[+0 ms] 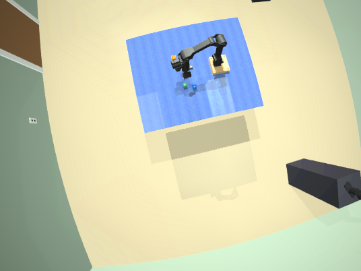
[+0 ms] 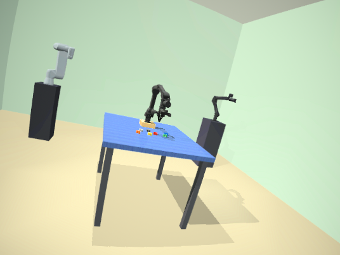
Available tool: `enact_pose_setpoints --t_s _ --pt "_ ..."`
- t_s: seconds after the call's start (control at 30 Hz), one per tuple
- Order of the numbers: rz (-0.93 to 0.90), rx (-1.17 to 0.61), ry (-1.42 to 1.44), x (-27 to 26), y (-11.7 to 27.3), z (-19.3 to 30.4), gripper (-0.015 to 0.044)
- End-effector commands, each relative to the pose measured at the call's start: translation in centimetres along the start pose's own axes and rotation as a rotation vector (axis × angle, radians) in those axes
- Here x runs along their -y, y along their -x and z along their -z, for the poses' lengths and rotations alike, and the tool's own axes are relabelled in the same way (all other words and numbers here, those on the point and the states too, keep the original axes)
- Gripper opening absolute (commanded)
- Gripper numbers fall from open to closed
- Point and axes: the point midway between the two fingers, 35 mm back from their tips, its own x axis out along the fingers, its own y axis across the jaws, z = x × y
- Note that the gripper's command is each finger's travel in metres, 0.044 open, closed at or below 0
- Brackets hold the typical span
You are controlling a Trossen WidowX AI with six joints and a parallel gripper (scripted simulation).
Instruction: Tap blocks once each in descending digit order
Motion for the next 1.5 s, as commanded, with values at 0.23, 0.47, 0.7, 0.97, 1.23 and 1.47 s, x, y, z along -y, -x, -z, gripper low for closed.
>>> enact_pose_setpoints --t_s 0.23,0.47,0.7,0.97,1.23,1.47 --pt "0.003 -0.003 0.008 0.5 -8.0 0.0 0.002" --pt "0.003 -0.003 0.008 0.5 -8.4 0.0 0.002" --pt "0.003 -0.003 0.008 0.5 -9.6 -0.1 0.002" --pt "0.003 -0.003 0.008 0.5 -10.8 0.0 0.002" --pt "0.003 -0.003 0.008 0.5 -11.1 0.0 0.002" --pt "0.003 -0.003 0.008 0.5 -8.0 0.0 0.002"
